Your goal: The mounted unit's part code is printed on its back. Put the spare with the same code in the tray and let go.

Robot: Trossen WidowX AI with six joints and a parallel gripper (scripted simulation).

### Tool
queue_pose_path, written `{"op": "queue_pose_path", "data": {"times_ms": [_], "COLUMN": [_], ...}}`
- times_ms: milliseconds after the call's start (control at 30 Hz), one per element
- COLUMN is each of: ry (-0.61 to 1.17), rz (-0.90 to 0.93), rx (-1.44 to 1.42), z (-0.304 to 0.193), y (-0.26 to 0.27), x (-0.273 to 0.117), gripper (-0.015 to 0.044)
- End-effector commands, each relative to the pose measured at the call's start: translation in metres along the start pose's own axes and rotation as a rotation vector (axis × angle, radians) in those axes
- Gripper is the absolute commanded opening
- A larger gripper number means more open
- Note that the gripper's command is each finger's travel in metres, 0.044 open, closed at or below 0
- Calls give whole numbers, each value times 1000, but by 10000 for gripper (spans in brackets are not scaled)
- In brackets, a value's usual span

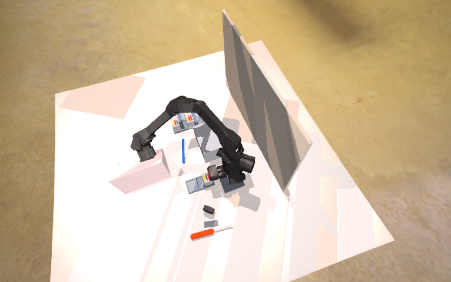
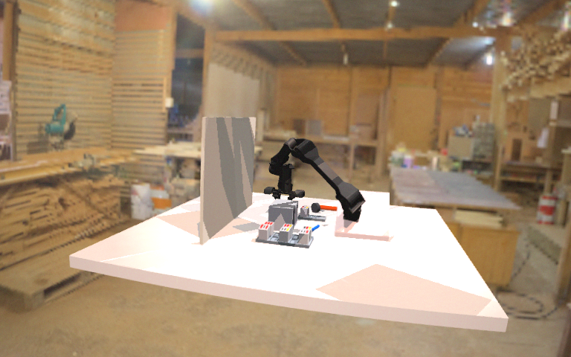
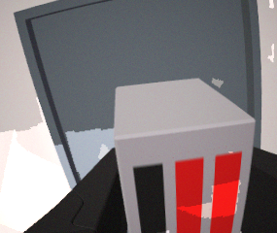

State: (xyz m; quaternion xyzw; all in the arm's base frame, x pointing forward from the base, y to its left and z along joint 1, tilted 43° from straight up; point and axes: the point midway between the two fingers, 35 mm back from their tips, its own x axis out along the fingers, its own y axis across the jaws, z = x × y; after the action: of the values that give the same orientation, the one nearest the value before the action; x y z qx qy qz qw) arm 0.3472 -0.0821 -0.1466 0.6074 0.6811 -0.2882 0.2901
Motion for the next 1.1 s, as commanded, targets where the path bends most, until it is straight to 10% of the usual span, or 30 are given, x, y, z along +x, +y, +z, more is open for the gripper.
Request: {"op": "queue_pose_path", "data": {"times_ms": [0,367,633,1067], "ry": [0,0,-1,-11], "rz": [1,1,0,23], "rx": [0,0,6,9], "z": [0,0,0,2], "y": [0,0,-1,1], "x": [0,-3,-105,-108], "gripper": [157,440,440,440]}}
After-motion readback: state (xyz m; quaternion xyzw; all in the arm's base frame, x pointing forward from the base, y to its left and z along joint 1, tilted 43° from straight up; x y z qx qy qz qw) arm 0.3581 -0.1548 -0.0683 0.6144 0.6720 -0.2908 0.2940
